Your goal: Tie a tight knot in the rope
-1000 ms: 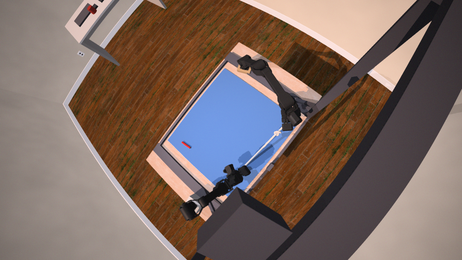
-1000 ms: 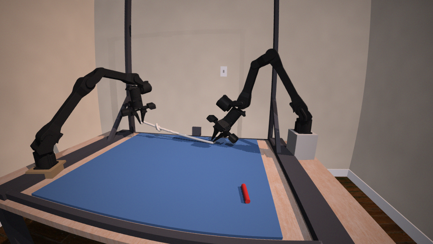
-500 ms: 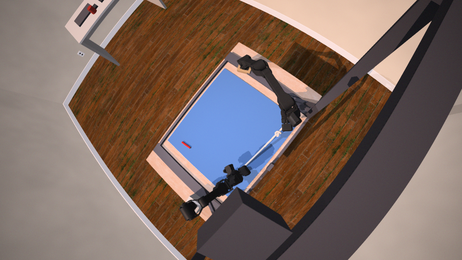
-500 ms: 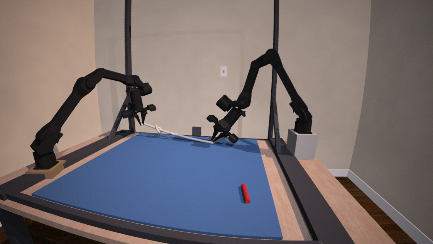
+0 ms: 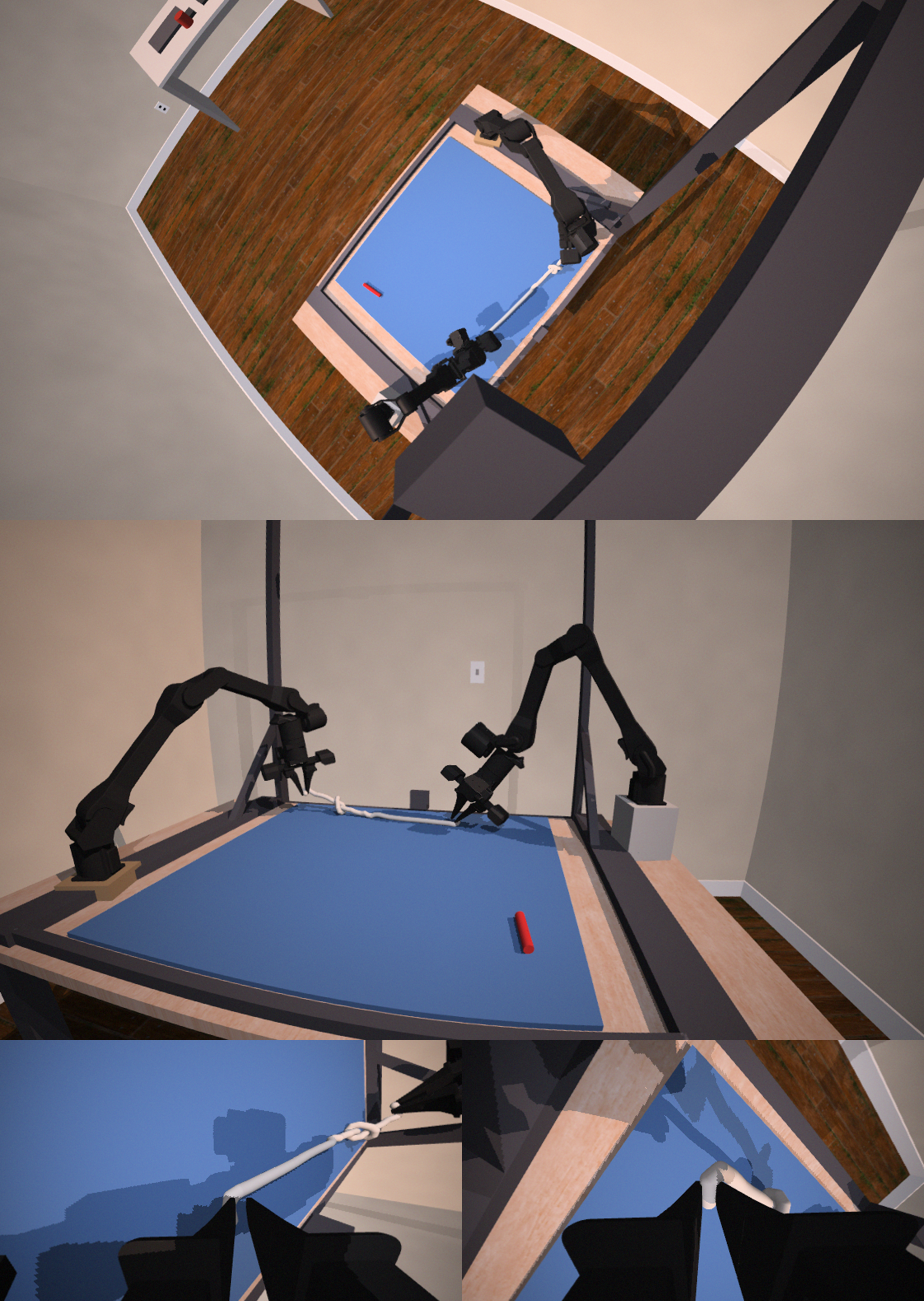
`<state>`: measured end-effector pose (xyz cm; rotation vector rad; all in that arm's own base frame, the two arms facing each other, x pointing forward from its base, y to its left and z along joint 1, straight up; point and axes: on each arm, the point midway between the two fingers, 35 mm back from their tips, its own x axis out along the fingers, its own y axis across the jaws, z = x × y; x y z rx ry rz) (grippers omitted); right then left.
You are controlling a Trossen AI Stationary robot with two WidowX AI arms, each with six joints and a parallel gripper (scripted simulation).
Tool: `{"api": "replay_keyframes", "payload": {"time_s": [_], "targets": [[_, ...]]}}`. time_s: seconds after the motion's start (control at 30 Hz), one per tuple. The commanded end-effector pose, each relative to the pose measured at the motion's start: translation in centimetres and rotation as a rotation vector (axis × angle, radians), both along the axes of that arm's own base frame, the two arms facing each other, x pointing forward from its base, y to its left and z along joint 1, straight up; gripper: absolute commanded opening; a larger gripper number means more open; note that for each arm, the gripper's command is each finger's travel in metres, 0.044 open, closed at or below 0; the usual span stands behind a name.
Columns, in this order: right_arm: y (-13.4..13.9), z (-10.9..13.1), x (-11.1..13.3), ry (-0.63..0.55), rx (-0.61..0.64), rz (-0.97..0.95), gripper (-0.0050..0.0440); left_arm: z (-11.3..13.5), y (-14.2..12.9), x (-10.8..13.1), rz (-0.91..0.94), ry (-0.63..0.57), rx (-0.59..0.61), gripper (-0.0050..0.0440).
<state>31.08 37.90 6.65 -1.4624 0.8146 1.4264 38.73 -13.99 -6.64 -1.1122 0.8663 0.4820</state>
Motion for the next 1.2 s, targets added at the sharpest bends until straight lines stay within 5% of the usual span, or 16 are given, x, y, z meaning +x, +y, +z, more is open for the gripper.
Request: {"api": "replay_keyframes", "payload": {"time_s": [0.0,0.93,1.03,1.17], "targets": [[-0.2,0.6,0.4,-0.017,0.023,0.002,0.003,0.0,0.0,0.0,0.003,0.004,-0.004,0.0045],[-1.1,-1.6,1.0,-0.02,0.02,0.001,0.003,0.0,0.0,0.0,0.003,0.004,-0.004,0.0045],[-1.1,-1.6,1.0,-0.02,0.02,0.001,0.01,0.0,0.0,0.0,0.003,0.004,-0.004,0.0045],[-1.1,-1.6,1.0,-0.02,0.02,0.001,0.01,0.0,0.0,0.0,0.003,0.004,-0.004,0.0045]]}}
